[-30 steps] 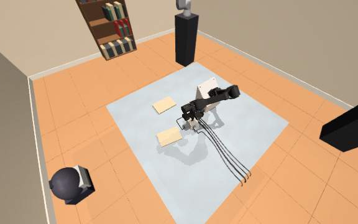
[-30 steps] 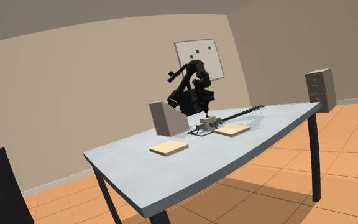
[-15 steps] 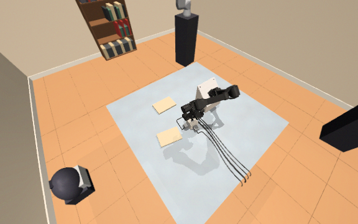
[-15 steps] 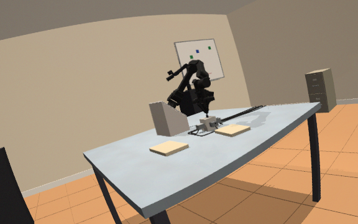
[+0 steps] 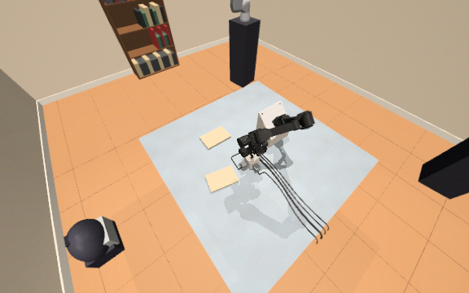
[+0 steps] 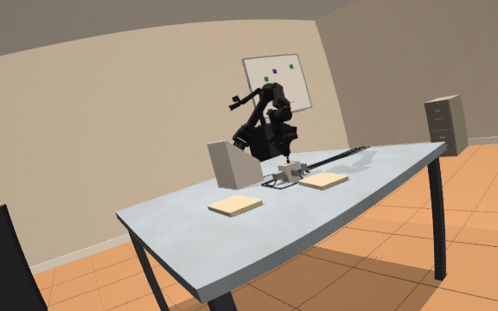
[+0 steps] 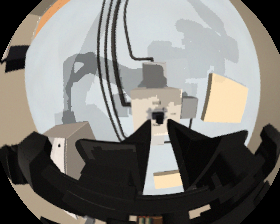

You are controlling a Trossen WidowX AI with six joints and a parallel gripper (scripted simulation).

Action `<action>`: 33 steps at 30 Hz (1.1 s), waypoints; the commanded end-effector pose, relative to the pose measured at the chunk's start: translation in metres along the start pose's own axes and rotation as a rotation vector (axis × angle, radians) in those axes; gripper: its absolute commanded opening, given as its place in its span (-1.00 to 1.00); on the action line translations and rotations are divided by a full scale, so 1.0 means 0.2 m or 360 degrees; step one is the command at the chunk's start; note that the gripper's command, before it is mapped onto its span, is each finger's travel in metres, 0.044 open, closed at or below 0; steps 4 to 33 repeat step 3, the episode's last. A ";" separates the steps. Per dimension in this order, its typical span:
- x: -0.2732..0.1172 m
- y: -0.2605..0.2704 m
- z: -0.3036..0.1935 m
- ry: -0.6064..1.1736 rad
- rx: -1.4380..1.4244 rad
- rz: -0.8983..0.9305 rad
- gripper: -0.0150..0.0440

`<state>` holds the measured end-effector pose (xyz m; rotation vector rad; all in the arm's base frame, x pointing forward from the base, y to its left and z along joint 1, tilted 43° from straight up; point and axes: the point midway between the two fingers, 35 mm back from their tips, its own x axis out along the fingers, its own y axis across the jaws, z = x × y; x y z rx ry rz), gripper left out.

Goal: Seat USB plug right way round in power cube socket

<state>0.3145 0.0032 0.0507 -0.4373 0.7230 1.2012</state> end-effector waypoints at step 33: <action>-0.04 -0.01 0.01 0.0002 -0.0016 -0.0007 -0.17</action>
